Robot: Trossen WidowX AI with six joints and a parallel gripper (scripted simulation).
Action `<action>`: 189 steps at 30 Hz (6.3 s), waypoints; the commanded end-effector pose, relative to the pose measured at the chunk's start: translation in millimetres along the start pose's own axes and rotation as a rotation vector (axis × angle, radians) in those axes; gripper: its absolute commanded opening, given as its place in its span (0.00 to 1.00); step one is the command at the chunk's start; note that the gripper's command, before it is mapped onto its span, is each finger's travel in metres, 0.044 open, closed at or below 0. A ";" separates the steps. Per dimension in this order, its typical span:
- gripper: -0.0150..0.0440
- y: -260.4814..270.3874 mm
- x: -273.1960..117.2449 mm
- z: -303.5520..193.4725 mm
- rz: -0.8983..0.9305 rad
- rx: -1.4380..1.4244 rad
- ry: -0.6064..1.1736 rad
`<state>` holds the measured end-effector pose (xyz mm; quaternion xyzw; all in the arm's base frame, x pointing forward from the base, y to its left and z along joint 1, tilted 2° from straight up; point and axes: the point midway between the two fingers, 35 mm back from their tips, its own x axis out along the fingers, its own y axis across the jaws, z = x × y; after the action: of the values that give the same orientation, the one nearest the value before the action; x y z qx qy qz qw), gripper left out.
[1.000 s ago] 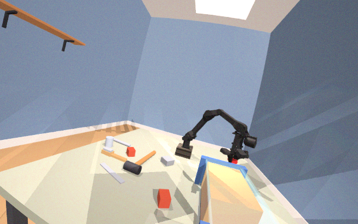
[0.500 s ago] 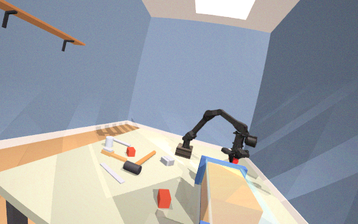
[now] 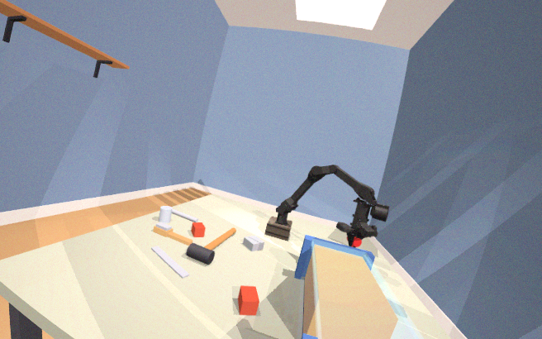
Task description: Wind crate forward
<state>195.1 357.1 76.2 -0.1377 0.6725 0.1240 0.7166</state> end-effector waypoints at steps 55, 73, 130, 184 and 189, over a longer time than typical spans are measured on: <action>0.25 10.8 -2.3 -88.4 0.014 -0.020 0.040; 0.25 0.3 -2.7 -109.7 0.013 -0.020 0.041; 0.25 -60.2 -3.0 -152.3 0.009 -0.020 0.044; 1.00 -89.6 -129.9 -164.9 0.038 -0.026 0.033; 1.00 -78.7 -133.2 -101.3 0.023 -0.026 0.032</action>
<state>90.0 232.3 206.5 -0.1369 0.6828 0.1469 0.7024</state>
